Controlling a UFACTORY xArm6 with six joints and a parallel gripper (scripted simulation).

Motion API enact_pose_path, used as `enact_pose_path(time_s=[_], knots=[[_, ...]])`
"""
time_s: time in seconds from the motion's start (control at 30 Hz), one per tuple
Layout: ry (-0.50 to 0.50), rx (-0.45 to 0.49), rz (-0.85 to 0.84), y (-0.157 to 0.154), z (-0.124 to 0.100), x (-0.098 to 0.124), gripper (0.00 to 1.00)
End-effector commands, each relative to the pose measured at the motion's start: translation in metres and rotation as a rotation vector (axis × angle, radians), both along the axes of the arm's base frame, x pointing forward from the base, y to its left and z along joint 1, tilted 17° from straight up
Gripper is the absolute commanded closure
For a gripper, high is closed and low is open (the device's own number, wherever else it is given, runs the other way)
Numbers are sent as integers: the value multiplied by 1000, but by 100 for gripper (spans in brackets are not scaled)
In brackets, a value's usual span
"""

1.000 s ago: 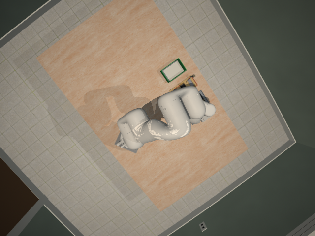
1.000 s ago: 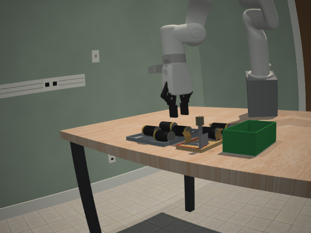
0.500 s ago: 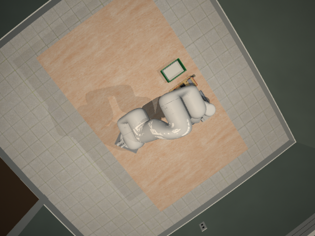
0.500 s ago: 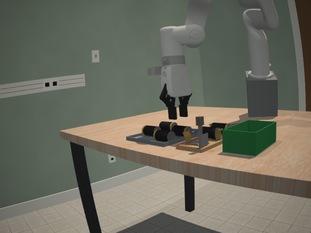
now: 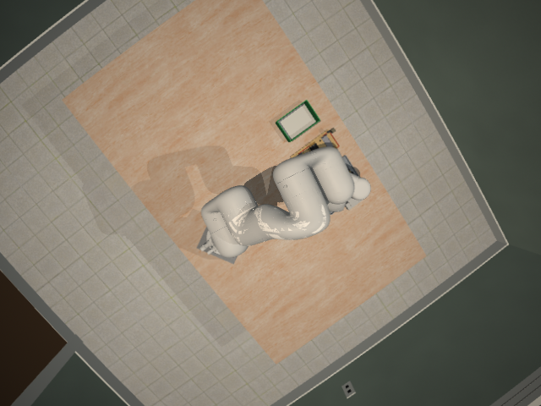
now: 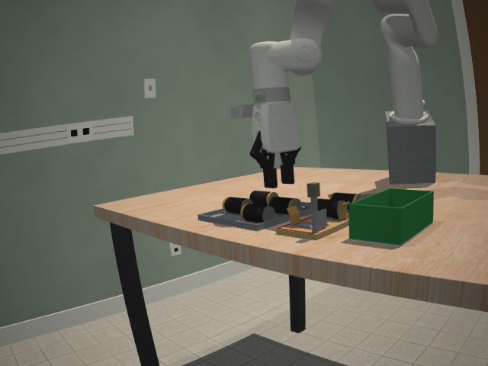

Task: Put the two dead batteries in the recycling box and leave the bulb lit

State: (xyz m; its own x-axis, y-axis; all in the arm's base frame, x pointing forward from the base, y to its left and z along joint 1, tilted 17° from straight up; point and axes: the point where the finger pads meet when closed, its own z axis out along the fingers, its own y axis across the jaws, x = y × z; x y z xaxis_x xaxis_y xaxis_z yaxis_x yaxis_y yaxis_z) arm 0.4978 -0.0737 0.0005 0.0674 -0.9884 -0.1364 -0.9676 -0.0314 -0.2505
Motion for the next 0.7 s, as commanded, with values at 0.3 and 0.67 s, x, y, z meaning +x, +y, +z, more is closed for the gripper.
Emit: enact_pose_path(time_s=[0.3, 0.67], knots=[[-3, -1, 0, 5, -32, 10, 49], [-3, -1, 0, 6, -38, 11, 49]])
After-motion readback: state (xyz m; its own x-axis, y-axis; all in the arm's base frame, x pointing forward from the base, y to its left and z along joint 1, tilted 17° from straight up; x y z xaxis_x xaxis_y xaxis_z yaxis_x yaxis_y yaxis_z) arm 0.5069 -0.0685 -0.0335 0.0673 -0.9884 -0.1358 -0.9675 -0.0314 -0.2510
